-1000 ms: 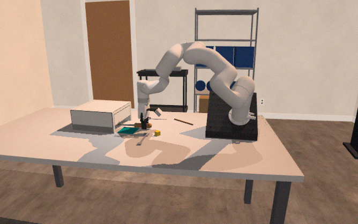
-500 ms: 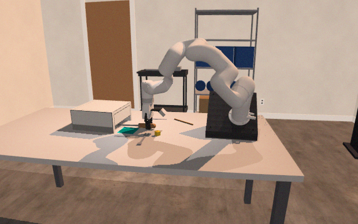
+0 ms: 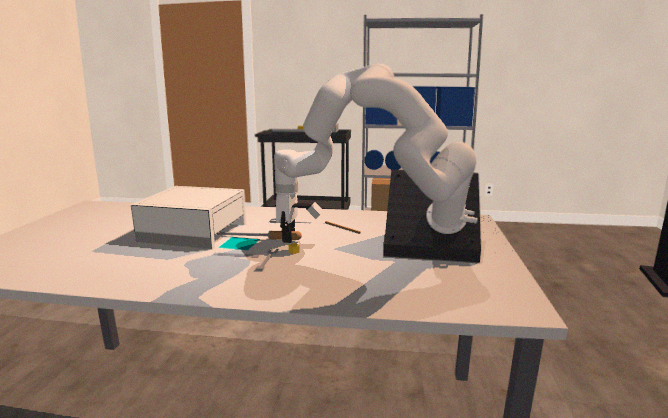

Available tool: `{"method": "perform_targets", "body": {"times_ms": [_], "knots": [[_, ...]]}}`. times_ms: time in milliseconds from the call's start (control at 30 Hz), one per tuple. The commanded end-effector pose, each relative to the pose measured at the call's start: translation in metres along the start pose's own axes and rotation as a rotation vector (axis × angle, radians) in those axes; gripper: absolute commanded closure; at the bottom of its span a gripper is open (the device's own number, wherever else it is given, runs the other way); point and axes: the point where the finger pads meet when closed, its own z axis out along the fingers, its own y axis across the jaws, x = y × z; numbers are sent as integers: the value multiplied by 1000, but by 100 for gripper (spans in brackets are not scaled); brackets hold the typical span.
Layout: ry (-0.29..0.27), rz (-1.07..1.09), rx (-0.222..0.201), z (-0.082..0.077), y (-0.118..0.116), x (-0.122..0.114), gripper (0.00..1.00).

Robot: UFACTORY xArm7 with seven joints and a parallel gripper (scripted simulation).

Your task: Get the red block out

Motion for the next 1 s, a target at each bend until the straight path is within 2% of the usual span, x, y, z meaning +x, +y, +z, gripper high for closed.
{"method": "perform_targets", "body": {"times_ms": [0, 967], "knots": [[-6, 0, 2, -2, -1, 8, 100], [-6, -1, 2, -2, -1, 89, 100]]}}
